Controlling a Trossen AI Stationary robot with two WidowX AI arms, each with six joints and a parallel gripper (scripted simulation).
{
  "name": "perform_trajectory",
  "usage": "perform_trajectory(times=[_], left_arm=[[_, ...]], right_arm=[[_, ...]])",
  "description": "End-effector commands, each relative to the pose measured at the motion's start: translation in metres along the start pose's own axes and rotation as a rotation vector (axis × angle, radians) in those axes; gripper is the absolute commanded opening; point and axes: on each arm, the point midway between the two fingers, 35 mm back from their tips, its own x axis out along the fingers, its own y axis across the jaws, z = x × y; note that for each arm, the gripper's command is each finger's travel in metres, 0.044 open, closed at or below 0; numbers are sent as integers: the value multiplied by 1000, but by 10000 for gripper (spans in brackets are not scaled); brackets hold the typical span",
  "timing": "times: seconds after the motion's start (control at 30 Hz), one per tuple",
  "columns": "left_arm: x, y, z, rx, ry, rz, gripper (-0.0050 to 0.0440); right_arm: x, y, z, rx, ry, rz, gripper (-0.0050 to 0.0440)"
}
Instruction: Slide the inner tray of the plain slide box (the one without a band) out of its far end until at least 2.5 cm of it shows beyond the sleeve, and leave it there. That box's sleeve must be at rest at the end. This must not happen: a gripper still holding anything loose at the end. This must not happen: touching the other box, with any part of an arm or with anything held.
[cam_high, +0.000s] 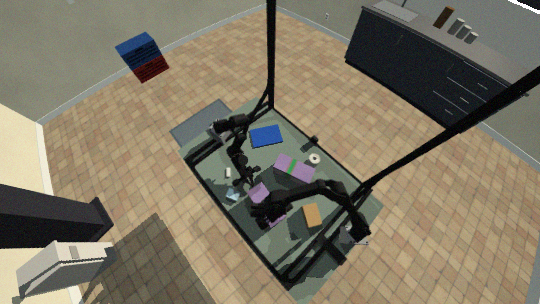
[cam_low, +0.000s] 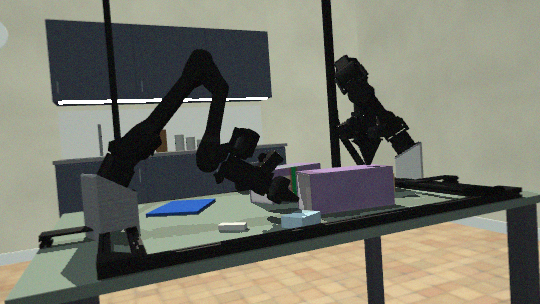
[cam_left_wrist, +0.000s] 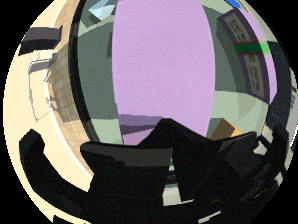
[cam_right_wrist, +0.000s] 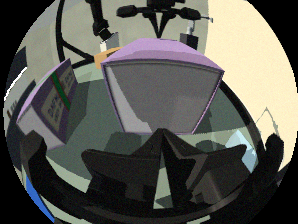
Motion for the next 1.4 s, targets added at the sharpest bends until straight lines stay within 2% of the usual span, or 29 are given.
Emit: perform_trajectory(times=[0.0, 0.57, 1.37], left_arm=[[6, -1, -2, -11, 1, -9, 0], [9, -1, -2, -11, 1, -9, 0], [12, -1, -2, -11, 1, -9, 0]], right_arm=[[0, 0, 0, -2, 0, -3, 0], [1, 0, 0, -2, 0, -3, 0], [25, -1, 14, -2, 0, -3, 0]])
